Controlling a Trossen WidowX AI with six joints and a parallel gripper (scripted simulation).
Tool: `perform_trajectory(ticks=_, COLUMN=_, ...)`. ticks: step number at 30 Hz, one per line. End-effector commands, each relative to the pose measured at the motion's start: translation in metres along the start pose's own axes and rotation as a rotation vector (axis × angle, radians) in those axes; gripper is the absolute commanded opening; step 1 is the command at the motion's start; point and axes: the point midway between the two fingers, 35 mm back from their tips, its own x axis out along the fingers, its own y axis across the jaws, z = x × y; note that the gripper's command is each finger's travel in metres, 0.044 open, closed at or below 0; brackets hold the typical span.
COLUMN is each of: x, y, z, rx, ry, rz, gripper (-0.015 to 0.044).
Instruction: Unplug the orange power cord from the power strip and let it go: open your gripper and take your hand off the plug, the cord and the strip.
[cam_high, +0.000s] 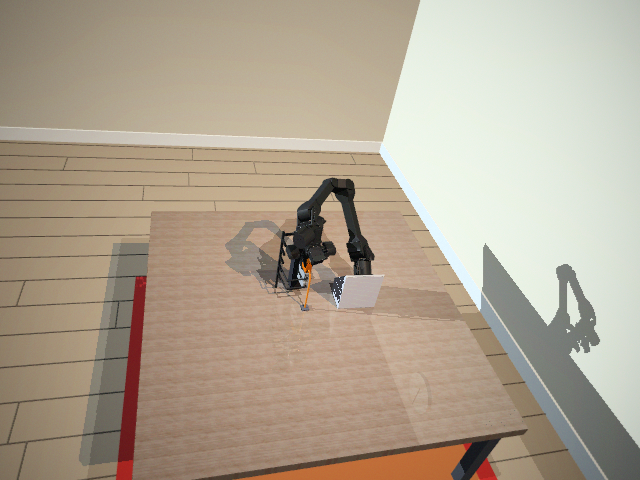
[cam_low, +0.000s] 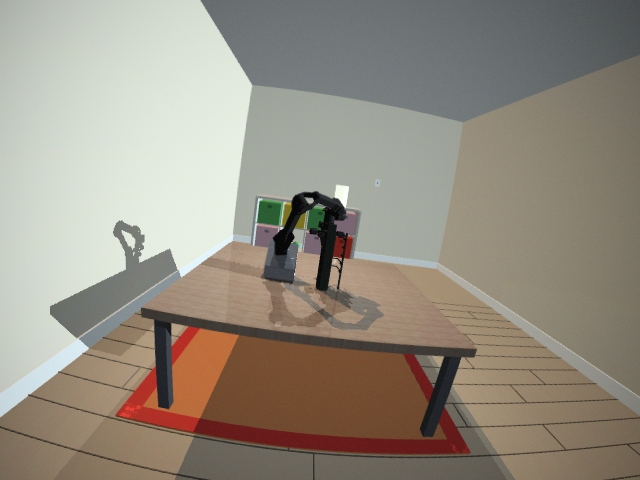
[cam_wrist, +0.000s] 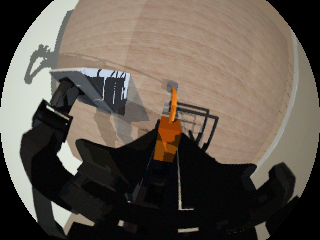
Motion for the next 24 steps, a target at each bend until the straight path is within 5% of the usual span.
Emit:
perform_trajectory(ticks=1, x=0.0, y=0.0, z=0.0, rx=0.002, ry=0.001, rz=-0.002, gripper=0.0)
perform_trajectory(ticks=24, x=-0.002, y=-0.003, z=0.035, rx=0.0, ry=-0.003, rz=-0.004, gripper=0.0)
